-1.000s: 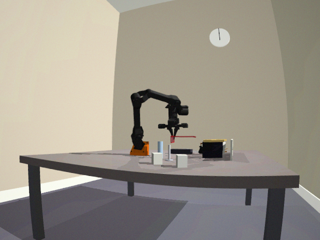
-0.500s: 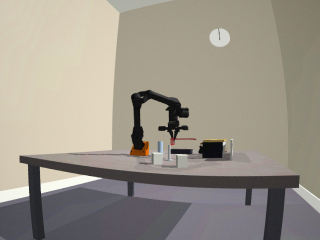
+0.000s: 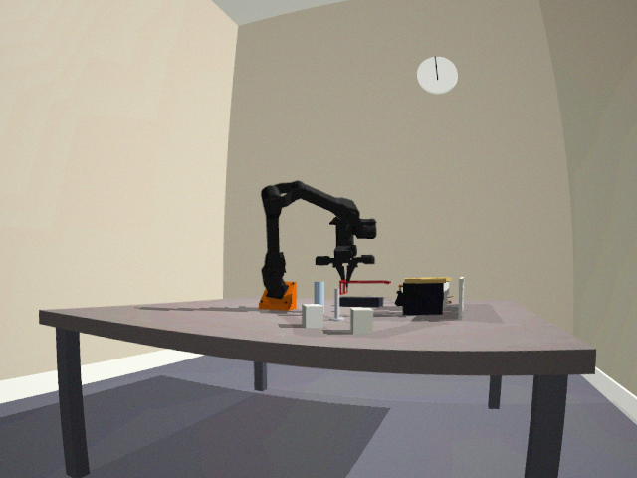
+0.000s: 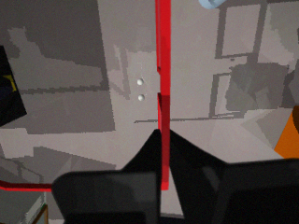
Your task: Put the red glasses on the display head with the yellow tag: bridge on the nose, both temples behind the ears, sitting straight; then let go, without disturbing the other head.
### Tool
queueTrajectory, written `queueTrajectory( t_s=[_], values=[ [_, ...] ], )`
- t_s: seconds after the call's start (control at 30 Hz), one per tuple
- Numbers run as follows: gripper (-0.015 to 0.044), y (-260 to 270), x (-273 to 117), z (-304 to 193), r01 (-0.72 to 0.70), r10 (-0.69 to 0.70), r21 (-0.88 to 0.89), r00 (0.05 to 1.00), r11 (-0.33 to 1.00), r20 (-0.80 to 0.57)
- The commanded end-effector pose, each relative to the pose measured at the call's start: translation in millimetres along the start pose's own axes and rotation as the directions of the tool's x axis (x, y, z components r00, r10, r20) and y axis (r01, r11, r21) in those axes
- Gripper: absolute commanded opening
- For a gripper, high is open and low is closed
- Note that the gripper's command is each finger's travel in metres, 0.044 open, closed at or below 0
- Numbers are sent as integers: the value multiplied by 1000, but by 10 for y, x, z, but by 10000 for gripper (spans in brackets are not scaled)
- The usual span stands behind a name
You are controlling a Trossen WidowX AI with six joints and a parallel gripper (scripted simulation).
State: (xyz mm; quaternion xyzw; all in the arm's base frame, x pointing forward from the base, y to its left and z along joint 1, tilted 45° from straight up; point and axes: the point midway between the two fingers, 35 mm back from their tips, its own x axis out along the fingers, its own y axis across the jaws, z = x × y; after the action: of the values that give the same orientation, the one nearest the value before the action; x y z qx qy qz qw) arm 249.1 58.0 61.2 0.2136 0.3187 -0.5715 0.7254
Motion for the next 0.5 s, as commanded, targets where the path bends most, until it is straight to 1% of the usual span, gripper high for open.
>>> queueTrajectory(
  t_s=[0.0, 0.47],
  values=[
    [0, -13, 54, 5, 1, -1, -9, 1000, 1000, 5],
    [0, 31, 108, 9, 1, -1, -9, 1000, 1000, 5]
  ],
)
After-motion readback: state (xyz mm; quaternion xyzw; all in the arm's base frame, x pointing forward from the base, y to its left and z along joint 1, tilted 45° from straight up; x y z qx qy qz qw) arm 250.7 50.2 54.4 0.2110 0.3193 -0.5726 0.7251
